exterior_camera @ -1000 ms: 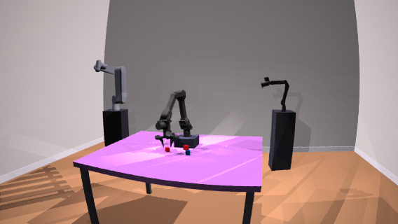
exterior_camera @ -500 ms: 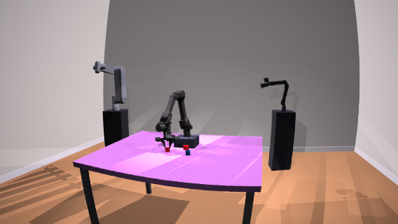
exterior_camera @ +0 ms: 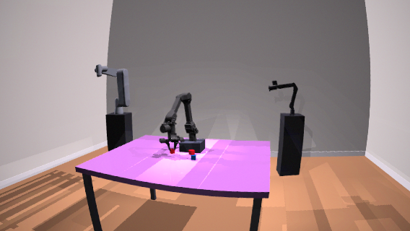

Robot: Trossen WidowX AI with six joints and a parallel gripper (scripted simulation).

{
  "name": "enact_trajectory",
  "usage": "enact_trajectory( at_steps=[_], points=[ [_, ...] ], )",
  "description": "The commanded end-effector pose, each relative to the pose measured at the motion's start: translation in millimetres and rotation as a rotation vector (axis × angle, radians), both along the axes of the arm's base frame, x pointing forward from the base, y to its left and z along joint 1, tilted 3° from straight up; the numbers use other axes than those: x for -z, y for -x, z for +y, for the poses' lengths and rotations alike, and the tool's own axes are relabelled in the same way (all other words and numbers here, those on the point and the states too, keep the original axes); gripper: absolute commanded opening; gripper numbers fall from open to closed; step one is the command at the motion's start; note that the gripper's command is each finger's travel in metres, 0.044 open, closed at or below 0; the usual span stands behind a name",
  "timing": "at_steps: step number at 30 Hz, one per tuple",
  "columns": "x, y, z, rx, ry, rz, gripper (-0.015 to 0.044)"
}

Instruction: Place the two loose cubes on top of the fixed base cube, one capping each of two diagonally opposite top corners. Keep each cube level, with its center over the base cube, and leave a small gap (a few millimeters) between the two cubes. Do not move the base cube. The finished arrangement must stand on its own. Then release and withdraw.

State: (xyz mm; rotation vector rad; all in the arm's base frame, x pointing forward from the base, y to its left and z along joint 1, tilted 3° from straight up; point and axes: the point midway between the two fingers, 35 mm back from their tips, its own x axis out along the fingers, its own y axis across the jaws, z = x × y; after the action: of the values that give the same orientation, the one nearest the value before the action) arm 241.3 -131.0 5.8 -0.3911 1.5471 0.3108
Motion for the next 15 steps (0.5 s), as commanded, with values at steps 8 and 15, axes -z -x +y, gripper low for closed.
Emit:
enact_trajectory(
  at_steps=[8,15],
  points=[
    [-36,-3,0,0.001,0.006,-0.008,0.0105],
    [-58,-1,2,0.001,0.006,-0.008,0.0105]
  ],
)
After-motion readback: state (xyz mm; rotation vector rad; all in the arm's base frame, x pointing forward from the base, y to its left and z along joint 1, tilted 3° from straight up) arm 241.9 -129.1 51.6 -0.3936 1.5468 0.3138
